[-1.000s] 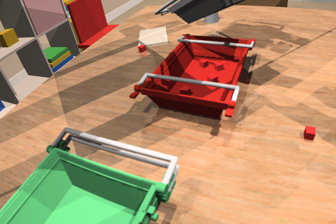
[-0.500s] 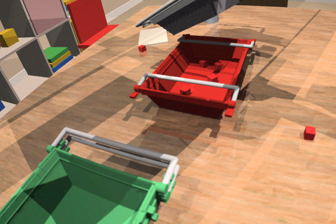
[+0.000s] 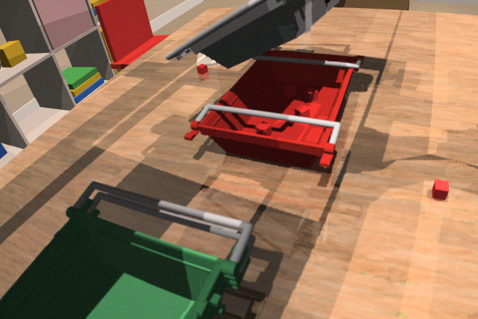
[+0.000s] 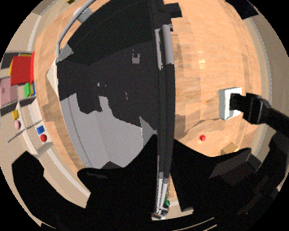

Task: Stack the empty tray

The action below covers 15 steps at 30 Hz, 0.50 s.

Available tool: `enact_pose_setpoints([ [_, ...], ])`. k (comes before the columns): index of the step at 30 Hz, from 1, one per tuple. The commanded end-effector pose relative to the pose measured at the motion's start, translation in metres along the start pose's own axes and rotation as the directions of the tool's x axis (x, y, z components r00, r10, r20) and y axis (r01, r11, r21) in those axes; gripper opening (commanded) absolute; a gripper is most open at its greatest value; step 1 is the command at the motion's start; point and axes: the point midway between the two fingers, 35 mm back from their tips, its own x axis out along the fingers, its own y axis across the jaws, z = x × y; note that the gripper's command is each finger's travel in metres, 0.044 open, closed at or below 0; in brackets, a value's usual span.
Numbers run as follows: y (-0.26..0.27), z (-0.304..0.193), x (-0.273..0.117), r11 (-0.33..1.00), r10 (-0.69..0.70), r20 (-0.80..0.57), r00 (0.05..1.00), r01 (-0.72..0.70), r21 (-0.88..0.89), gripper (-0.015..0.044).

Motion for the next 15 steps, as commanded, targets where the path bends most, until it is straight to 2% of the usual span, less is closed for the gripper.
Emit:
enact_pose_setpoints([
  [1,-0.001,-0.017,-0.006,0.999,0.028,0.001,1.000,-0.028,-0.039,0.0000],
  [9,-0.005,-0.046,-0.007,0.993,0.029,-0.002,1.000,-0.029,-0.116,0.0000],
  [15,-0.006,-0.049,-0.007,0.992,0.029,-0.002,1.000,-0.029,-0.122,0.0000],
])
